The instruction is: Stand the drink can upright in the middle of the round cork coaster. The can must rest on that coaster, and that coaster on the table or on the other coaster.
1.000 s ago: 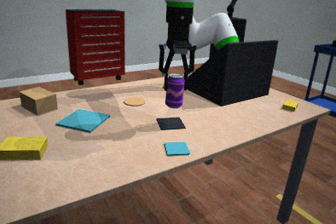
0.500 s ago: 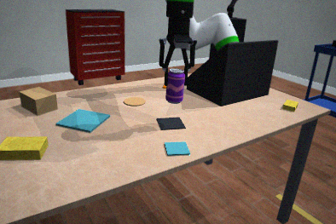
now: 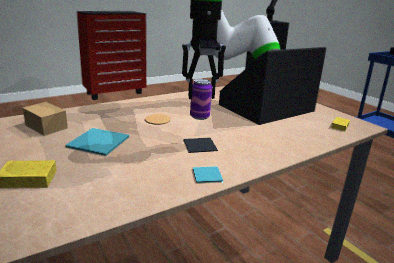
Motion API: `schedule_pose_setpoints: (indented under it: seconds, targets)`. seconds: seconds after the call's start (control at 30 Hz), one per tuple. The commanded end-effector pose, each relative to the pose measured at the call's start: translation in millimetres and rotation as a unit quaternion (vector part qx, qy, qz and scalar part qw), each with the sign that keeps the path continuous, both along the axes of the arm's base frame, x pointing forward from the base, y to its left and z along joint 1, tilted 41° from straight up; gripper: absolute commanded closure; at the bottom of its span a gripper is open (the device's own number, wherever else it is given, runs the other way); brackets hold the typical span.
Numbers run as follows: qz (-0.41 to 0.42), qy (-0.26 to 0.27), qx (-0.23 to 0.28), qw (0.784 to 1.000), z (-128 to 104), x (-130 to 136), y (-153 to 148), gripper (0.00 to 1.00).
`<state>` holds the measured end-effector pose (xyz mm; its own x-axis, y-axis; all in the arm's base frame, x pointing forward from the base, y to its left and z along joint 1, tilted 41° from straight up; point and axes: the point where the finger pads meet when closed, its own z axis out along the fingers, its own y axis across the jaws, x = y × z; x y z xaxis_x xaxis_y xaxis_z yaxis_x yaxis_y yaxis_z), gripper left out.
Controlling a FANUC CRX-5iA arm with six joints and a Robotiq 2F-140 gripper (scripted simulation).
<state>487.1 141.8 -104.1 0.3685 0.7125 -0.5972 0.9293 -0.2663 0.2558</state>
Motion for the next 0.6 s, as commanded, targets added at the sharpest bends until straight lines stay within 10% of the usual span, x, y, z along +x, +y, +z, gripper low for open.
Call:
schedule_pose_setpoints:
  seconds: [0.0, 0.57]
  targets:
    - [0.001, -0.001, 0.001, 1.000, 6, 3, -4, 0.90]
    - [0.002, 0.000, 0.005, 1.000, 56, 23, -55, 0.90]
